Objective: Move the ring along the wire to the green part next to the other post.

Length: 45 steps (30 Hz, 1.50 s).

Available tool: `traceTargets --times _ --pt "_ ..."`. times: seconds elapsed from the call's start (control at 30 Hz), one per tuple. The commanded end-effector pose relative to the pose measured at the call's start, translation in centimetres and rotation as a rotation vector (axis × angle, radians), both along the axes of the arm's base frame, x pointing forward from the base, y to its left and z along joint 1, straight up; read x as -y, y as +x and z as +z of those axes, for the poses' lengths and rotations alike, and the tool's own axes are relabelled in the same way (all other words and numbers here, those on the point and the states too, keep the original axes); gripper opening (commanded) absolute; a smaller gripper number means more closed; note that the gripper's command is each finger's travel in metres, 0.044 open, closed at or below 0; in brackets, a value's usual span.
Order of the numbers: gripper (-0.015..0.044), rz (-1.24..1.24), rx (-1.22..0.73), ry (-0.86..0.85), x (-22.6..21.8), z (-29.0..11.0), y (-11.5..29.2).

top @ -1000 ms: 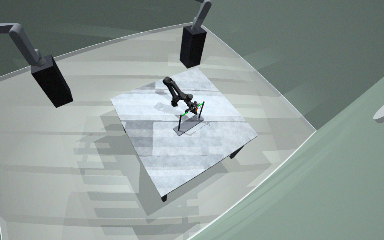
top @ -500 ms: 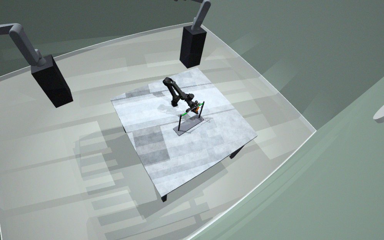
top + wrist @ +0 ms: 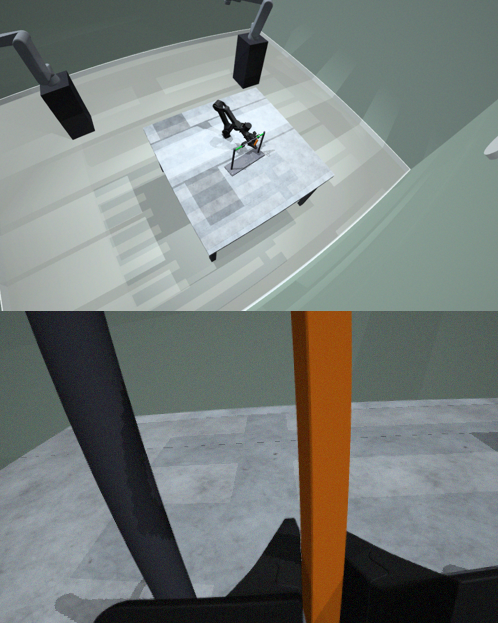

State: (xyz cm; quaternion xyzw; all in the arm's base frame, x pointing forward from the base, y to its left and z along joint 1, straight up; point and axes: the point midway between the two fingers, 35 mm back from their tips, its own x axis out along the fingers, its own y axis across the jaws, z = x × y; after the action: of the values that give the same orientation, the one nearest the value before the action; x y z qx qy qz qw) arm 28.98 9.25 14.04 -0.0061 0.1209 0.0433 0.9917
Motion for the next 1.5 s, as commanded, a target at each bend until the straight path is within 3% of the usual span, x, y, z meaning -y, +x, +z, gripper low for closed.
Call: traceTargets --times 0.0,0.37,0.77,1.47 --pt "-0.015 -0.004 0.002 0.006 0.0 -0.1 0.0" --pt "-0.015 -0.004 0.002 0.006 0.0 -0.1 0.0" --pt "0.016 0.0 0.001 0.001 0.0 0.0 -0.1" --pt "0.016 -0.003 -0.002 0.005 0.2 1.0 -3.7"
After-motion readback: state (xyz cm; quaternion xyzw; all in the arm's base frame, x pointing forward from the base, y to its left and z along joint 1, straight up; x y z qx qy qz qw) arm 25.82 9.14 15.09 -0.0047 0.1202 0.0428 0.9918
